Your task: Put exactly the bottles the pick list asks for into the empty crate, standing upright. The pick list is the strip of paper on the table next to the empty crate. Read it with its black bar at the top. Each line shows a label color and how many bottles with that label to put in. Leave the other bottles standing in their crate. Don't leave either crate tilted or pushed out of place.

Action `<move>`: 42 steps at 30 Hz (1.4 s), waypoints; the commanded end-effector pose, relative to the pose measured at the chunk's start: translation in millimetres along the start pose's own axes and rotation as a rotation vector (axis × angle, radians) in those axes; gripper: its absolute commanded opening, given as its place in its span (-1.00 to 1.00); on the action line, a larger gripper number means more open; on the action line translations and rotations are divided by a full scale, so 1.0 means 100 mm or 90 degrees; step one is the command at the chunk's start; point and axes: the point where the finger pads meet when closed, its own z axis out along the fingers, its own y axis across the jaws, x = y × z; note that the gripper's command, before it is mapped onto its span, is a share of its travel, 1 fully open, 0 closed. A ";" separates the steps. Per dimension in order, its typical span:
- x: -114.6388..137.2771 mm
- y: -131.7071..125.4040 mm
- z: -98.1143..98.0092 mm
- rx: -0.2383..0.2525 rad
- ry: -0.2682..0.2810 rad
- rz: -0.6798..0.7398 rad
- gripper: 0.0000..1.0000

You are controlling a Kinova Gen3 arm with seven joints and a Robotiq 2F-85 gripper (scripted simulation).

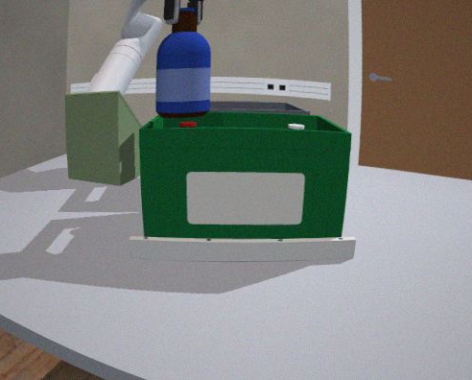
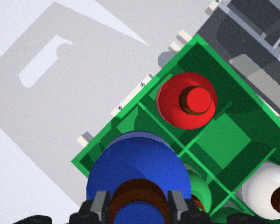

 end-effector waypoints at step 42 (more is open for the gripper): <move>0.55 0.51 -0.01 0.001 -0.001 0.000 -0.80</move>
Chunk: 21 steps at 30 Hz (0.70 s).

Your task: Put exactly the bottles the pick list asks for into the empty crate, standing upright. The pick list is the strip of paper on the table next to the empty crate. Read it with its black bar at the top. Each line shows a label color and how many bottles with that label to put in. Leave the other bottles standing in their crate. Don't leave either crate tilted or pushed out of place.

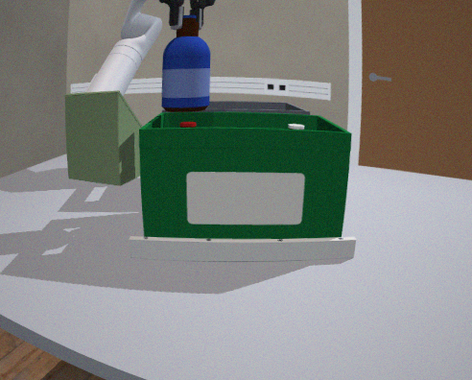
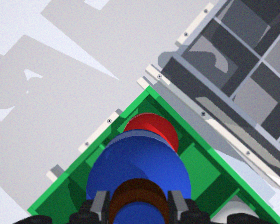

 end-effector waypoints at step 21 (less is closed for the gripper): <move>0.29 0.27 -0.01 0.001 -0.002 0.000 -0.80</move>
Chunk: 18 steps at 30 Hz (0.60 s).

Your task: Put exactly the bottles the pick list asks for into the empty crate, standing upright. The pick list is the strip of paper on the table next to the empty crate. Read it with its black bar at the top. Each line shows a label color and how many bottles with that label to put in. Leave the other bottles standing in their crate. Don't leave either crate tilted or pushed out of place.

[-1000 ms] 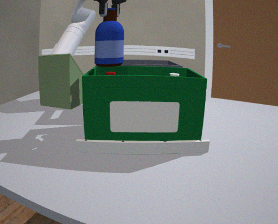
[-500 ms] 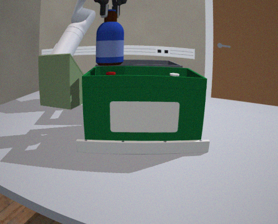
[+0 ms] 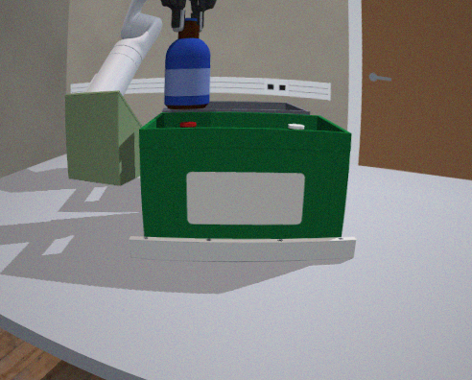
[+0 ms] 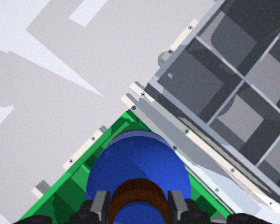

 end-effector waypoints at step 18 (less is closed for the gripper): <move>0.27 0.25 -0.01 0.001 -0.001 0.000 -0.80</move>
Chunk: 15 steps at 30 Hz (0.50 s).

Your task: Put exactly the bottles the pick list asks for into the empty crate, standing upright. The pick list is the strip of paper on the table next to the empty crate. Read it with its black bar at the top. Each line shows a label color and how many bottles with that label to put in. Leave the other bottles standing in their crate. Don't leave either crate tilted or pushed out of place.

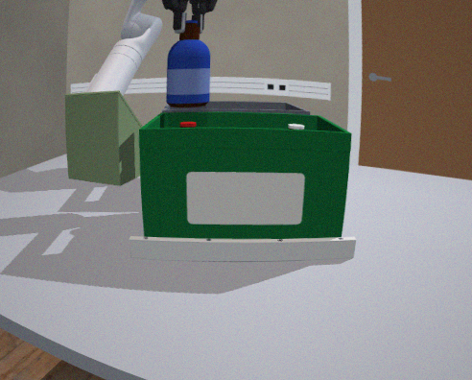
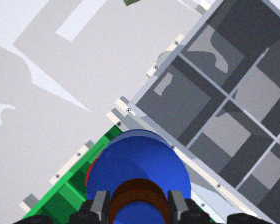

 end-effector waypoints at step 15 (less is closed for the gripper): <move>0.22 0.21 -0.01 0.001 -0.001 0.000 -0.80</move>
